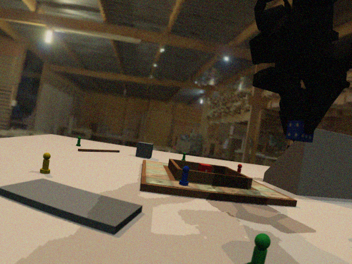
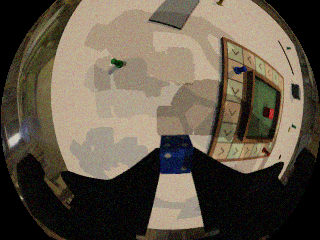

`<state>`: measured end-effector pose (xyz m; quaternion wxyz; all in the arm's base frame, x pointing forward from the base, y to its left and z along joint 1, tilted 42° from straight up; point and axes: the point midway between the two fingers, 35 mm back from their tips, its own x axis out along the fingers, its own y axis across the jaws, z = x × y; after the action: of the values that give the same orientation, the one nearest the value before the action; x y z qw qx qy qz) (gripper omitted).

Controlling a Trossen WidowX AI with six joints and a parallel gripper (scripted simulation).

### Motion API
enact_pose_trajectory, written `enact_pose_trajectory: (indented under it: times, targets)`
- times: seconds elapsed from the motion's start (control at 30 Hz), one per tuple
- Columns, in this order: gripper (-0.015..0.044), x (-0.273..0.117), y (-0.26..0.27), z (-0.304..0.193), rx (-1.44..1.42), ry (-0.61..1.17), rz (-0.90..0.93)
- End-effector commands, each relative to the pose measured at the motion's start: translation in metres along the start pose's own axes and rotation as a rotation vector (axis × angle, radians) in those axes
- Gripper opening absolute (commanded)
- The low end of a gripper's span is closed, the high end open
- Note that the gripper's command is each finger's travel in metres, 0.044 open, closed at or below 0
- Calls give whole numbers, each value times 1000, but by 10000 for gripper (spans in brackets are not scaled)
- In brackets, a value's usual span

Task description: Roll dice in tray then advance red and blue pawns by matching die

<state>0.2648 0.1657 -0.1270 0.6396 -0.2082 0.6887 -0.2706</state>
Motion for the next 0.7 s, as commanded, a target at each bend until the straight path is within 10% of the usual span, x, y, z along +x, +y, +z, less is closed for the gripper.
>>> enact_pose_trajectory:
  times: [0.0,0.67]
  targets:
    - [0,-8,-2,-1,3,8,0]
    - [0,0,-75,16,-517,2,10]
